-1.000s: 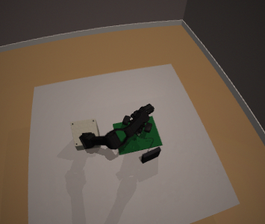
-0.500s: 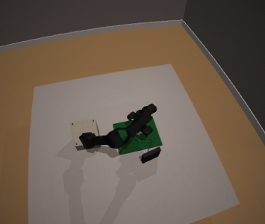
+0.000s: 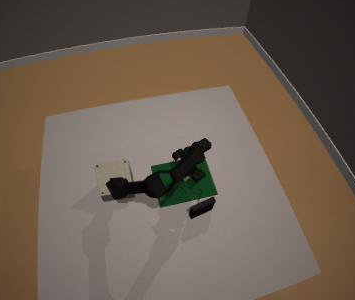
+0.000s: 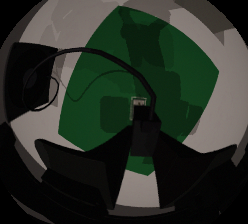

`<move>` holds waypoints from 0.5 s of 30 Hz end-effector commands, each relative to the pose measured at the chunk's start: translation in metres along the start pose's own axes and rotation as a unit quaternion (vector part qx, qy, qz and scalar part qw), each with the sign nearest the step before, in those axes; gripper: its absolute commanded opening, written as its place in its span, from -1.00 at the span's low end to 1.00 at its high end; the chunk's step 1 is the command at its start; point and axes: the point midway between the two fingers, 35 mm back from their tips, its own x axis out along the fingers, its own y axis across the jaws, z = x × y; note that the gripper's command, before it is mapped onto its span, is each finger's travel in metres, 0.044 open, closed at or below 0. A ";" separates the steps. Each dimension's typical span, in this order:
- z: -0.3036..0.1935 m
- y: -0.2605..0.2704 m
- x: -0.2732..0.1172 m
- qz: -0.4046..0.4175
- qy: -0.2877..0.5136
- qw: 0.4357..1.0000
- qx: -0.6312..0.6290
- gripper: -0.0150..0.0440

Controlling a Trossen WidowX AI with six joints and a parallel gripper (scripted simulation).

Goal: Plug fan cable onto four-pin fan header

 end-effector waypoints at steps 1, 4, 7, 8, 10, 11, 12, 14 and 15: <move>-0.002 0.001 -0.001 0.002 0.000 1.000 0.003 -0.49; -0.003 0.001 -0.001 0.002 0.000 1.000 0.002 -0.49; -0.004 0.001 -0.001 0.002 0.000 1.000 0.001 -0.49; -0.004 0.001 -0.001 0.002 0.000 1.000 0.001 -0.49; -0.004 0.001 -0.001 0.002 0.000 1.000 0.001 -0.49; -0.004 0.001 -0.001 0.002 0.000 1.000 0.001 -0.49; -0.004 0.001 0.002 0.002 0.000 1.000 0.001 -0.49; -0.004 0.002 0.012 0.002 0.000 1.000 0.001 -0.49; -0.004 0.002 0.019 0.002 0.000 1.000 0.000 -0.49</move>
